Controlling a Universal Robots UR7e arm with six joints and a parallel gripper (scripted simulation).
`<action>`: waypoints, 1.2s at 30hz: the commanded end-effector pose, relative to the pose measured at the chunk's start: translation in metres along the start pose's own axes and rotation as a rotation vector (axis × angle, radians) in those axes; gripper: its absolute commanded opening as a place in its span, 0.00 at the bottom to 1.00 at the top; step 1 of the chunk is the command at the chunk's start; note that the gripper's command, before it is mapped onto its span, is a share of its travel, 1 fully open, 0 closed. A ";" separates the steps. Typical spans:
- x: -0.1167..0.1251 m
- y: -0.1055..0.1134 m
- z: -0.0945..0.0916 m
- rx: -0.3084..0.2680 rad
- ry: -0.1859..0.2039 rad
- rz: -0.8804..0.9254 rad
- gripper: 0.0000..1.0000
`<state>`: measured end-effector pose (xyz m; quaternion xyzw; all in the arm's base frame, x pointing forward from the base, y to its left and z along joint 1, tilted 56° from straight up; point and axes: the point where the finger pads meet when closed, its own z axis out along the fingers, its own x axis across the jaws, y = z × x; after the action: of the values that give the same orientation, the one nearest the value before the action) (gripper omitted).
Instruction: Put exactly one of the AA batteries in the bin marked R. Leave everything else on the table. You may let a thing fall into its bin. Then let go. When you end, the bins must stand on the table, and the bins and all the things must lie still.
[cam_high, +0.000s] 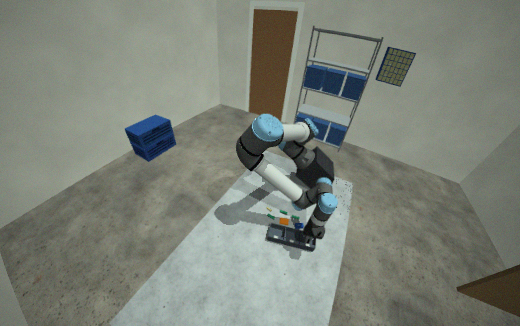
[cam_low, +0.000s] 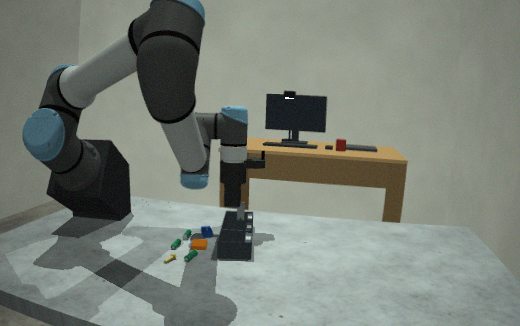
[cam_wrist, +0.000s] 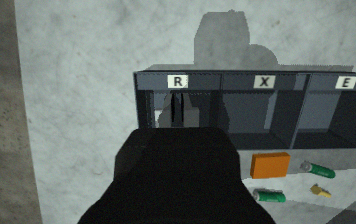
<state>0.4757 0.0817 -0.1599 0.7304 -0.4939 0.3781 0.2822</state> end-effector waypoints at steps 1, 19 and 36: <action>0.000 0.000 -0.001 0.001 0.000 0.000 0.31; 0.000 0.000 -0.001 0.001 0.000 0.000 0.31; 0.000 0.000 -0.006 0.001 0.000 0.000 0.31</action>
<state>0.4753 0.0824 -0.1595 0.7304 -0.4939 0.3780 0.2823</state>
